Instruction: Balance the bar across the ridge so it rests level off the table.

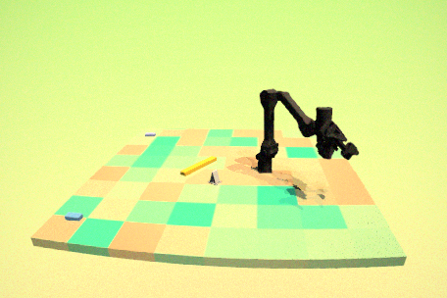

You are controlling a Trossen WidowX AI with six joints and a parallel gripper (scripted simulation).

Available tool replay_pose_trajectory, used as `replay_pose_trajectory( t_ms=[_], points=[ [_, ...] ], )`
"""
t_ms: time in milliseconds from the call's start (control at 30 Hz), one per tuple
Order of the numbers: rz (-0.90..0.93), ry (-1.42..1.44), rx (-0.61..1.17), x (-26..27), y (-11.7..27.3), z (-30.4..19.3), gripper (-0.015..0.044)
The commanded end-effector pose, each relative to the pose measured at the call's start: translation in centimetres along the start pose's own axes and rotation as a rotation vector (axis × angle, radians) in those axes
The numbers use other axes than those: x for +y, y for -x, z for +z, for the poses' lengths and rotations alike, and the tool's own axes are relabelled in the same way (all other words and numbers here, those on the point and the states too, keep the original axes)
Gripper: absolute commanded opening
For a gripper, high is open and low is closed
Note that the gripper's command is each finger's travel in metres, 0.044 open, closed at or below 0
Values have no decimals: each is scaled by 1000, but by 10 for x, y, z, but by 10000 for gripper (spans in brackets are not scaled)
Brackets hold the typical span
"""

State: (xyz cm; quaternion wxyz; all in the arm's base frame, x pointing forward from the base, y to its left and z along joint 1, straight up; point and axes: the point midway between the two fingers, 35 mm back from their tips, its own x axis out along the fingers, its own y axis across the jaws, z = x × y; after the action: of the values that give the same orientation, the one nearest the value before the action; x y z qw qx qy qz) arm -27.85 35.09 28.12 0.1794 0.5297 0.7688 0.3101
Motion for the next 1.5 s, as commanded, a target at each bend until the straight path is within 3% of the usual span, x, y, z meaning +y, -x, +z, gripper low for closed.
replay_pose_trajectory(
  t_ms=[0,100,633,1467],
  points=[
    [2,1,-1,1,0,1,374],
    [33,21,-20,14,-3,10,315],
    [129,249,-233,77,-15,88,315],
    [133,559,-590,172,13,199,315]
  ],
)
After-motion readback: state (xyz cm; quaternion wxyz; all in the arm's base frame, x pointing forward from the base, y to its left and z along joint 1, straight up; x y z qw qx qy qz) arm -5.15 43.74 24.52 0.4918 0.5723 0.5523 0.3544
